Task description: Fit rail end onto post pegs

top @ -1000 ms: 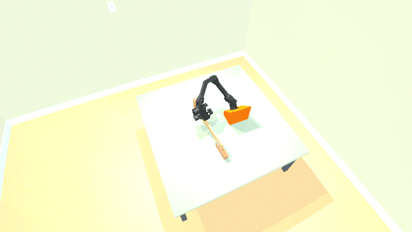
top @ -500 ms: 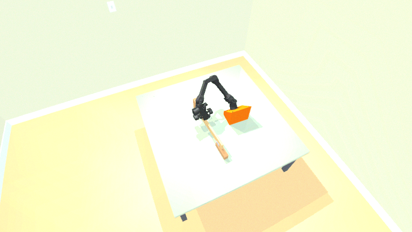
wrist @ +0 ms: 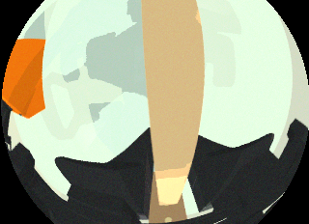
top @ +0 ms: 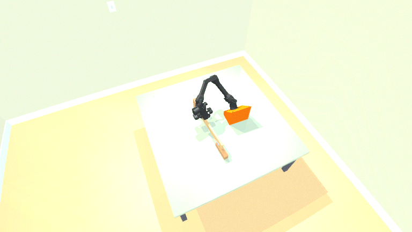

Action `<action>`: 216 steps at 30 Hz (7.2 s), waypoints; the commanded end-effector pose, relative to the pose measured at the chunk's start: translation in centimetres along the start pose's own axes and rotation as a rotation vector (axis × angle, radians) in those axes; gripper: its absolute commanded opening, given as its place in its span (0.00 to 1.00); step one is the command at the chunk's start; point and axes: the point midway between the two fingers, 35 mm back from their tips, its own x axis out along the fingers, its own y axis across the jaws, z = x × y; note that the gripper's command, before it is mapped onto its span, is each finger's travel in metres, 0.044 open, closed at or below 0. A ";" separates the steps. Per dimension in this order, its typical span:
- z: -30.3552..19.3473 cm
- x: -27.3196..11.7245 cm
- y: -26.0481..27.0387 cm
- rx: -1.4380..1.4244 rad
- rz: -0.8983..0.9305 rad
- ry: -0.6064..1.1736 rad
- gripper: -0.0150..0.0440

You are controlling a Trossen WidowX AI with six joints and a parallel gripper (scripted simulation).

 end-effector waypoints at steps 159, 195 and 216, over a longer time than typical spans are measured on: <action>-1.4 -2.6 -0.1 0.002 -0.009 -0.015 0.25; -2.5 -2.6 -0.2 0.002 -0.009 -0.015 0.25; -3.2 -2.5 -0.1 0.002 -0.009 -0.014 0.25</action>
